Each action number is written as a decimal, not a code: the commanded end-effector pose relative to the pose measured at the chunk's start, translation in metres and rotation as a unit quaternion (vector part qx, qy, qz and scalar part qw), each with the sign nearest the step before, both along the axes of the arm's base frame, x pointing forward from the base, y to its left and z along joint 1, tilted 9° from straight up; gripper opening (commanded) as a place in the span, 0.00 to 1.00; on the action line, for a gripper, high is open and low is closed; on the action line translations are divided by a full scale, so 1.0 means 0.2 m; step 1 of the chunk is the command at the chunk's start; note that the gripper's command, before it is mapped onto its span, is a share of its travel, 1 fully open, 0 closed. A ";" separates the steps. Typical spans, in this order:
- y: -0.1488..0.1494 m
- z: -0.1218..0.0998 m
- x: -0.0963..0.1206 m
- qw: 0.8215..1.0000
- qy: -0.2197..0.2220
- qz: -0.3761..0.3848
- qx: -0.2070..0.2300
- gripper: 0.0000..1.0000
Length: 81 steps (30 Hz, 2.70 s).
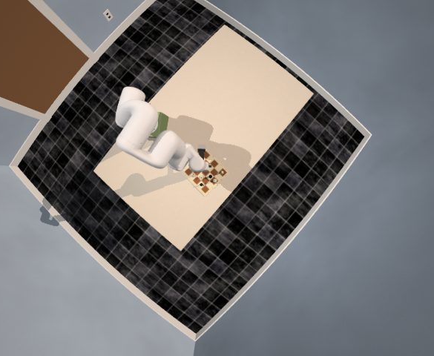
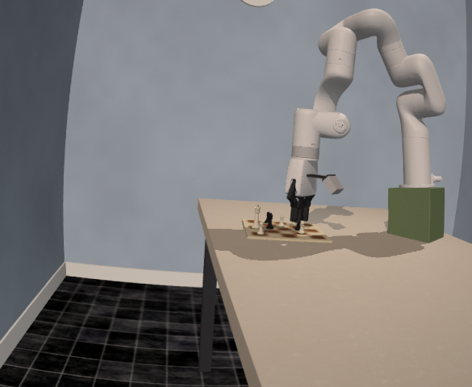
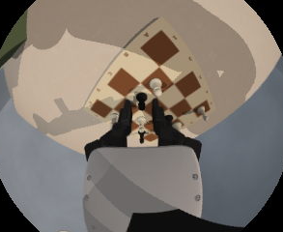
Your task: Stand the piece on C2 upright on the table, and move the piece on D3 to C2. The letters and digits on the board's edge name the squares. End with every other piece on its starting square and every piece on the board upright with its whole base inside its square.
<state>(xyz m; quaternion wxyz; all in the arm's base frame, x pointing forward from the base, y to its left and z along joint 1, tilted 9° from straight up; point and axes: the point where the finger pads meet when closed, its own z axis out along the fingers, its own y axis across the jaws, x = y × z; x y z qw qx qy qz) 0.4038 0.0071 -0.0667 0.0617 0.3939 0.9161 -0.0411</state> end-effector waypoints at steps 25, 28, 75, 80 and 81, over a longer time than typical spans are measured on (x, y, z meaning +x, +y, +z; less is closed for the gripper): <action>-0.01 -0.09 0.02 1.000 -0.002 0.000 0.001 0.34; -0.01 -0.09 0.02 1.000 -0.002 0.000 0.001 0.34; -0.01 -0.09 0.02 1.000 -0.002 0.000 0.001 0.00; -0.01 -0.09 0.02 1.000 -0.002 0.000 0.001 0.00; -0.01 -0.09 0.02 1.000 -0.002 0.000 0.001 0.00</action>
